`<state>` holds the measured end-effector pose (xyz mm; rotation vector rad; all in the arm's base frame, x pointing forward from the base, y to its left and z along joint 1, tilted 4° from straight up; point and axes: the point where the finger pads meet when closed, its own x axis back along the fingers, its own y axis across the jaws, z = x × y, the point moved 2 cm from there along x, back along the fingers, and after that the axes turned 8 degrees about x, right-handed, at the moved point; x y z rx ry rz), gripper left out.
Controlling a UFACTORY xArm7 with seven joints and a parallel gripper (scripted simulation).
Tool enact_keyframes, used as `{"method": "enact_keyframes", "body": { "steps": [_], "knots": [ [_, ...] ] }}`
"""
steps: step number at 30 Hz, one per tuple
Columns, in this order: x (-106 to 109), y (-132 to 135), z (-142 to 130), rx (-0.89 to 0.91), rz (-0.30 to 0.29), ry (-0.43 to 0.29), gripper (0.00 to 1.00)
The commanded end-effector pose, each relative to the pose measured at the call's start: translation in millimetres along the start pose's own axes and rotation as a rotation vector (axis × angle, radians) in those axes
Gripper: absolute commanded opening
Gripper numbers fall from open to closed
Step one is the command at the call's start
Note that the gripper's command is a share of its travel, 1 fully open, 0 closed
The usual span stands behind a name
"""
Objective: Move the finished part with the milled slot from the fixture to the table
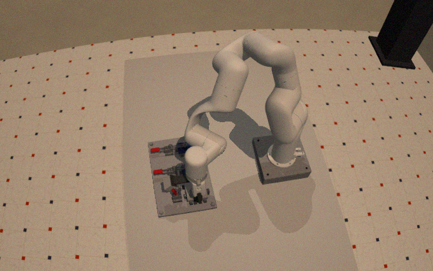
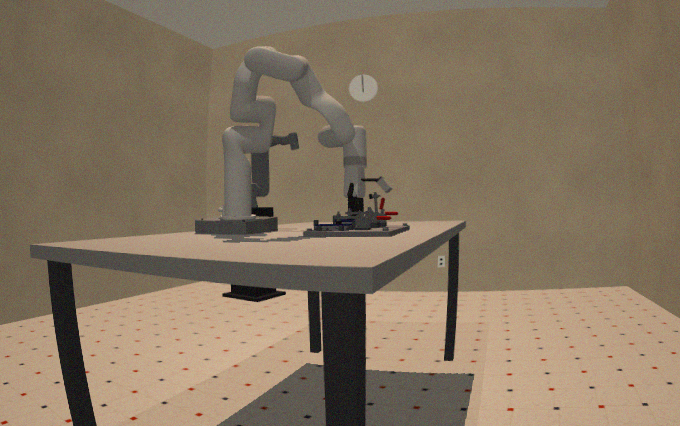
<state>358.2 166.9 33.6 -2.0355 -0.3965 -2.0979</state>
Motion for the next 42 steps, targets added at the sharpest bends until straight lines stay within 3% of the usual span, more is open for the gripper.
{"method": "enact_keyframes", "body": {
  "steps": [1, 42],
  "knots": [
    [6, 0, 1, 0.000, 0.001, 0.003, 0.00],
    [27, 0, 0, 0.000, 0.001, 0.003, 0.00]
  ]
}}
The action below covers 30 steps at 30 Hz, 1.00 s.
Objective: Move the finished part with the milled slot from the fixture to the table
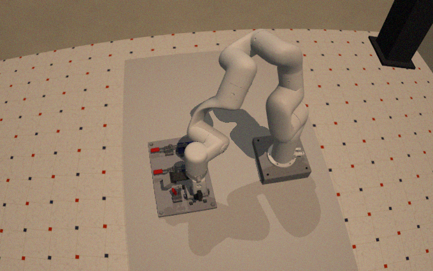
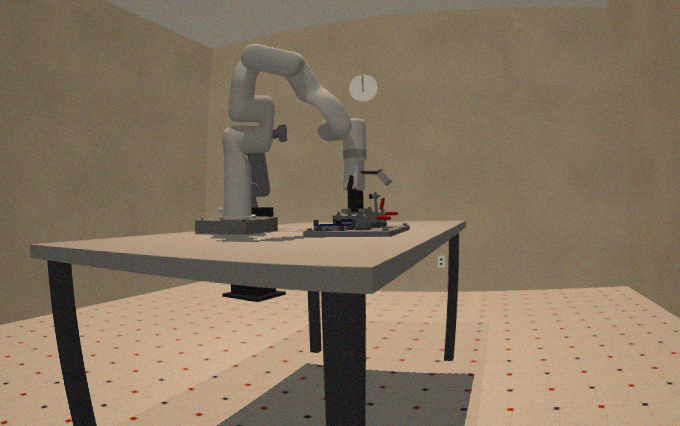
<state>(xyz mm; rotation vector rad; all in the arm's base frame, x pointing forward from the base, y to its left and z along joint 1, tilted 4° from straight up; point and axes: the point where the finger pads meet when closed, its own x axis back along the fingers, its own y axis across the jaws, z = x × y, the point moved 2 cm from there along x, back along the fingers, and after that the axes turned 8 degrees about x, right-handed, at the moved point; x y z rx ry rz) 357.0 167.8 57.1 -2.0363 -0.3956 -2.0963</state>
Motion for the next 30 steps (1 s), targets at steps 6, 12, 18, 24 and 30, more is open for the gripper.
{"method": "enact_keyframes", "body": {
  "steps": [6, 12, 18, 24, 30],
  "knots": [
    [14, -1, -2, 0.000, 0.000, 0.004, 0.00],
    [25, -1, -4, 0.000, 0.000, 0.004, 0.00],
    [32, -1, -6, 0.000, 0.000, 0.003, 0.00],
    [34, -1, -6, 0.000, 0.000, 0.003, 0.00],
    [34, -1, -7, 0.000, 0.000, 0.004, 0.00]
  ]
}}
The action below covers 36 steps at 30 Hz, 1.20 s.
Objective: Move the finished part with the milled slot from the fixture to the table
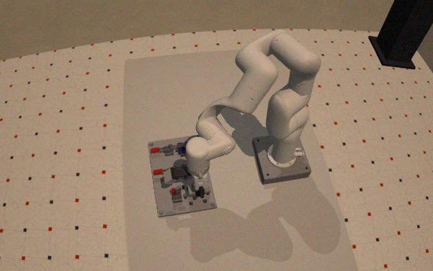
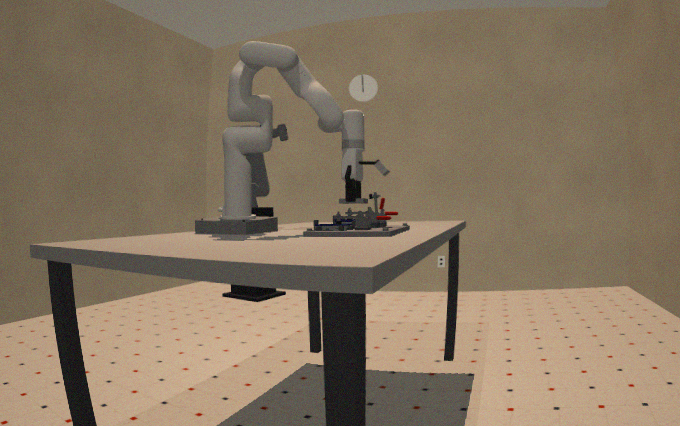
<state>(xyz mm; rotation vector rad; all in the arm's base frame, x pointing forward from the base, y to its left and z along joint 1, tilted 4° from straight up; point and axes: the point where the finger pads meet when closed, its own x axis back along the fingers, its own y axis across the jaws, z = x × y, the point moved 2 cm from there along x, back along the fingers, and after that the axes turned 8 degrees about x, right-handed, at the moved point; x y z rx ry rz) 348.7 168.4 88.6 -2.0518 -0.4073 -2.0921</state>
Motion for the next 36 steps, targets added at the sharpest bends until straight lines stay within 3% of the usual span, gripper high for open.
{"method": "enact_keyframes", "body": {
  "steps": [1, 36],
  "knots": [
    [2.7, 0.1, 0.4, 0.001, 0.010, 0.015, 0.00],
    [2.8, -3.4, 0.9, 0.002, 0.010, 0.015, 0.00]
  ]
}}
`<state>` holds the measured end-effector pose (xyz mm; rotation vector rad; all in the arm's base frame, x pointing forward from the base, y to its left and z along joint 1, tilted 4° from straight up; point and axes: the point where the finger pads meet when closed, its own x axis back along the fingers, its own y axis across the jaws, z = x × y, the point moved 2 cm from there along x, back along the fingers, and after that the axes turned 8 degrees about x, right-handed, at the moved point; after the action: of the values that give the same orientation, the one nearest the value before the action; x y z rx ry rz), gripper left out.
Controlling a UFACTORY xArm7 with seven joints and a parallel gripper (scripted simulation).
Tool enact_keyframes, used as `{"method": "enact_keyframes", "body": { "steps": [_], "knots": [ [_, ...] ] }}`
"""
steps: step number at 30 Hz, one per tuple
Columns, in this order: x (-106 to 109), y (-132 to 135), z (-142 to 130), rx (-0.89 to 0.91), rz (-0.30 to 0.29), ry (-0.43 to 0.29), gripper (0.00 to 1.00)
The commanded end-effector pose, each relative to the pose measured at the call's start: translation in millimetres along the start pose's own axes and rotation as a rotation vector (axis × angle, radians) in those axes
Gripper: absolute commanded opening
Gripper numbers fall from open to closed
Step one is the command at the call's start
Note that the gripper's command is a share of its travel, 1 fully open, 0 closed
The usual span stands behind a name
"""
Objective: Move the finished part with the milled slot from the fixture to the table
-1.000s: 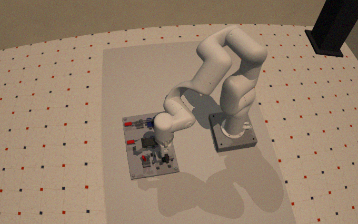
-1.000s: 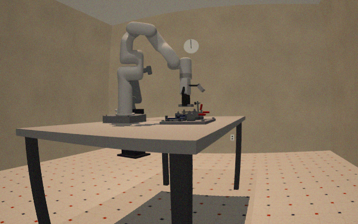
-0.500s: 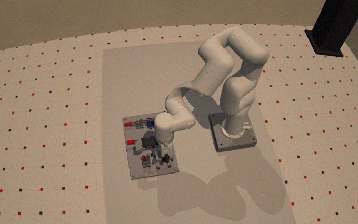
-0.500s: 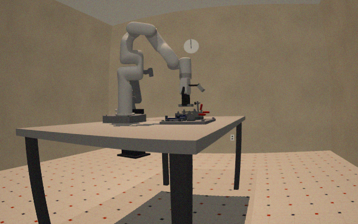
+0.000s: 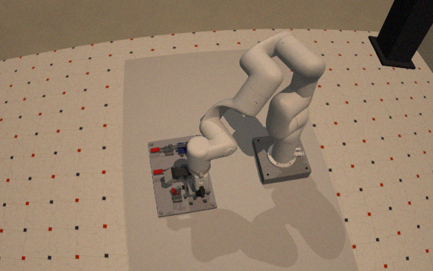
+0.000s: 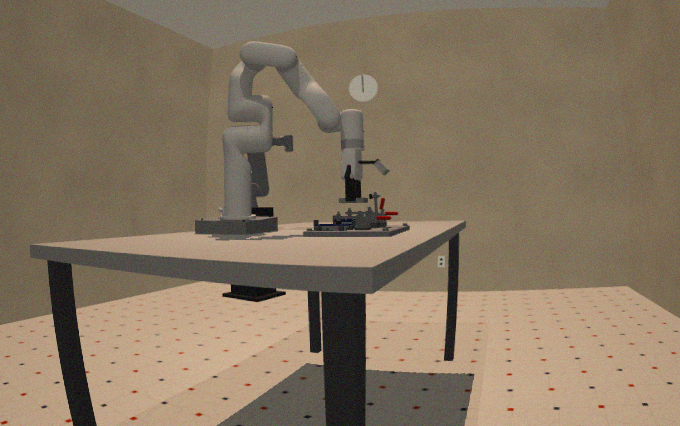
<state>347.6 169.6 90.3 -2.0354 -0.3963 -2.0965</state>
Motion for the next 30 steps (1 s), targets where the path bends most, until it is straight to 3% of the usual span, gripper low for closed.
{"method": "enact_keyframes", "body": {
  "steps": [1, 30],
  "knots": [
    [1, -3, 2, 0.000, 0.000, 0.003, 0.00],
    [1, -39, 7, 0.000, 0.000, 0.003, 0.00]
  ]
}}
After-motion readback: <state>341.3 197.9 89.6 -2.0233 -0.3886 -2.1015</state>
